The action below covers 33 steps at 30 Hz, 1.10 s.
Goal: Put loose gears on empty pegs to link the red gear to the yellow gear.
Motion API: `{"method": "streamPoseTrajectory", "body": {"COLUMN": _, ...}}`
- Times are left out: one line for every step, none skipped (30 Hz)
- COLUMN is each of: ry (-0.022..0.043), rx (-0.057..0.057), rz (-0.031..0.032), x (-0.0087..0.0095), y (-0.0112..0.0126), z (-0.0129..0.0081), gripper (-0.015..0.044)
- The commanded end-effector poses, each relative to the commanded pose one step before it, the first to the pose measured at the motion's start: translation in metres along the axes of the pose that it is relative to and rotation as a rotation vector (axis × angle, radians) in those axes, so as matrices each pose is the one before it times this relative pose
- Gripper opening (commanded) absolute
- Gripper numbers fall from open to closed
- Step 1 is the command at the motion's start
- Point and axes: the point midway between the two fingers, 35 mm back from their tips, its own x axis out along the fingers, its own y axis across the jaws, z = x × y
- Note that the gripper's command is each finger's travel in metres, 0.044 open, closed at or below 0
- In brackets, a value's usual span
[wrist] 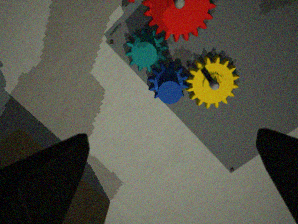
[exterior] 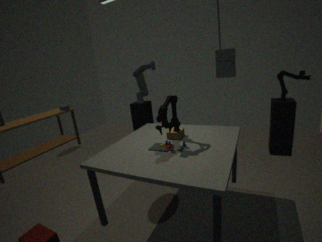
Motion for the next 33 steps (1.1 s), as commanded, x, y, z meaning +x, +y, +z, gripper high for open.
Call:
{"method": "streamPoseTrajectory", "body": {"ry": -0.00004, "rx": 0.0034, "rz": 0.00039, "x": -0.00063, "y": 0.00033, "z": -0.00013, "gripper": 0.0440}}
{"method": "streamPoseTrajectory", "body": {"ry": 0.00000, "rx": 0.0000, "rz": 0.00000, "x": 0.00000, "y": 0.00000, "z": 0.00000, "gripper": 0.0440}}
{"method": "streamPoseTrajectory", "body": {"ry": 0.00000, "rx": 0.0000, "rz": 0.00000, "x": 0.00000, "y": 0.00000, "z": 0.00000, "gripper": 0.0440}}
{"method": "streamPoseTrajectory", "body": {"ry": 0.00000, "rx": 0.0000, "rz": 0.00000, "x": 0.00000, "y": 0.00000, "z": 0.00000, "gripper": 0.0440}}
{"method": "streamPoseTrajectory", "body": {"ry": -0.00020, "rx": 0.0000, "rz": 0.00029, "x": -0.00041, "y": 0.00065, "z": 0.00195, "gripper": 0.0440}}
{"method": "streamPoseTrajectory", "body": {"ry": -0.00058, "rx": 0.0001, "rz": 0.00085, "x": -0.00123, "y": 0.00207, "z": 0.00584, "gripper": 0.0440}}
{"method": "streamPoseTrajectory", "body": {"ry": -0.00092, "rx": 0.0001, "rz": 0.00139, "x": -0.00205, "y": 0.00384, "z": 0.00969, "gripper": 0.0440}}
{"method": "streamPoseTrajectory", "body": {"ry": -0.00102, "rx": 0.0001, "rz": 0.00162, "x": -0.00246, "y": 0.00527, "z": 0.01159, "gripper": 0.0440}}
{"method": "streamPoseTrajectory", "body": {"ry": -0.00093, "rx": 0.0001, "rz": 0.00155, "x": -0.00244, "y": 0.00597, "z": 0.01143, "gripper": 0.0440}}
{"method": "streamPoseTrajectory", "body": {"ry": -0.00085, "rx": 0.0001, "rz": 0.00147, "x": -0.00243, "y": 0.00666, "z": 0.01123, "gripper": 0.0440}}
{"method": "streamPoseTrajectory", "body": {"ry": -0.00078, "rx": 0.0001, "rz": 0.00140, "x": -0.00241, "y": 0.00735, "z": 0.01099, "gripper": 0.0440}}
{"method": "streamPoseTrajectory", "body": {"ry": -0.00072, "rx": 0.0001, "rz": 0.00132, "x": -0.00240, "y": 0.00803, "z": 0.01071, "gripper": 0.0440}}
{"method": "streamPoseTrajectory", "body": {"ry": -0.00067, "rx": 0.0001, "rz": 0.00123, "x": -0.00238, "y": 0.00870, "z": 0.01039, "gripper": 0.0440}}
{"method": "streamPoseTrajectory", "body": {"ry": -0.00063, "rx": 0.0001, "rz": 0.00115, "x": -0.00237, "y": 0.00936, "z": 0.01003, "gripper": 0.0440}}
{"method": "streamPoseTrajectory", "body": {"ry": -0.00060, "rx": 0.0001, "rz": 0.00106, "x": -0.00236, "y": 0.01000, "z": 0.00962, "gripper": 0.0440}}
{"method": "streamPoseTrajectory", "body": {"ry": -0.00058, "rx": 0.0001, "rz": 0.00098, "x": -0.00234, "y": 0.01063, "z": 0.00918, "gripper": 0.0440}}
{"method": "streamPoseTrajectory", "body": {"ry": -0.00057, "rx": 0.0001, "rz": 0.00089, "x": -0.00233, "y": 0.01123, "z": 0.00869, "gripper": 0.0440}}
{"method": "streamPoseTrajectory", "body": {"ry": -0.00056, "rx": 0.0001, "rz": 0.00081, "x": -0.00232, "y": 0.01181, "z": 0.00817, "gripper": 0.0440}}
{"method": "streamPoseTrajectory", "body": {"ry": -0.00057, "rx": 0.0000, "rz": 0.00073, "x": -0.00231, "y": 0.01237, "z": 0.00761, "gripper": 0.0440}}
{"method": "streamPoseTrajectory", "body": {"ry": -0.00059, "rx": 0.0000, "rz": 0.00065, "x": -0.00229, "y": 0.01290, "z": 0.00702, "gripper": 0.0440}}
{"method": "streamPoseTrajectory", "body": {"ry": -0.00062, "rx": 0.0000, "rz": 0.00057, "x": -0.00228, "y": 0.01340, "z": 0.00639, "gripper": 0.0440}}
{"method": "streamPoseTrajectory", "body": {"ry": -0.00065, "rx": 0.0000, "rz": 0.00050, "x": -0.00227, "y": 0.01387, "z": 0.00572, "gripper": 0.0440}}
{"method": "streamPoseTrajectory", "body": {"ry": -0.00070, "rx": 0.0000, "rz": 0.00044, "x": -0.00226, "y": 0.01430, "z": 0.00503, "gripper": 0.0440}}
{"method": "streamPoseTrajectory", "body": {"ry": -0.00075, "rx": 0.0000, "rz": 0.00038, "x": -0.00225, "y": 0.01470, "z": 0.00431, "gripper": 0.0440}}
{"method": "streamPoseTrajectory", "body": {"ry": -0.00066, "rx": 0.0000, "rz": 0.00027, "x": -0.00186, "y": 0.01245, "z": 0.00300, "gripper": 0.0440}}
{"method": "streamPoseTrajectory", "body": {"ry": -0.00042, "rx": 0.0000, "rz": 0.00015, "x": -0.00111, "y": 0.00758, "z": 0.00155, "gripper": 0.0440}}
{"method": "streamPoseTrajectory", "body": {"ry": -0.00014, "rx": 0.0000, "rz": 0.00005, "x": -0.00037, "y": 0.00254, "z": 0.00047, "gripper": 0.0440}}
{"method": "streamPoseTrajectory", "body": {"ry": 0.00000, "rx": 0.0000, "rz": 0.00000, "x": 0.00000, "y": 0.00000, "z": 0.00000, "gripper": 0.0440}}
{"method": "streamPoseTrajectory", "body": {"ry": 0.00000, "rx": 0.0000, "rz": 0.00000, "x": 0.00000, "y": 0.00000, "z": 0.00000, "gripper": 0.0440}}
{"method": "streamPoseTrajectory", "body": {"ry": 0.00000, "rx": 0.0000, "rz": 0.00000, "x": 0.00000, "y": 0.00000, "z": 0.00000, "gripper": 0.0440}}
{"method": "streamPoseTrajectory", "body": {"ry": 0.00000, "rx": 0.0000, "rz": 0.00000, "x": 0.00000, "y": 0.00000, "z": 0.00000, "gripper": 0.0440}}
{"method": "streamPoseTrajectory", "body": {"ry": 0.00000, "rx": 0.0000, "rz": 0.00000, "x": 0.00000, "y": 0.00000, "z": 0.00000, "gripper": 0.0440}}
{"method": "streamPoseTrajectory", "body": {"ry": 0.00000, "rx": 0.0000, "rz": 0.00000, "x": 0.00000, "y": 0.00000, "z": 0.00000, "gripper": 0.0440}}
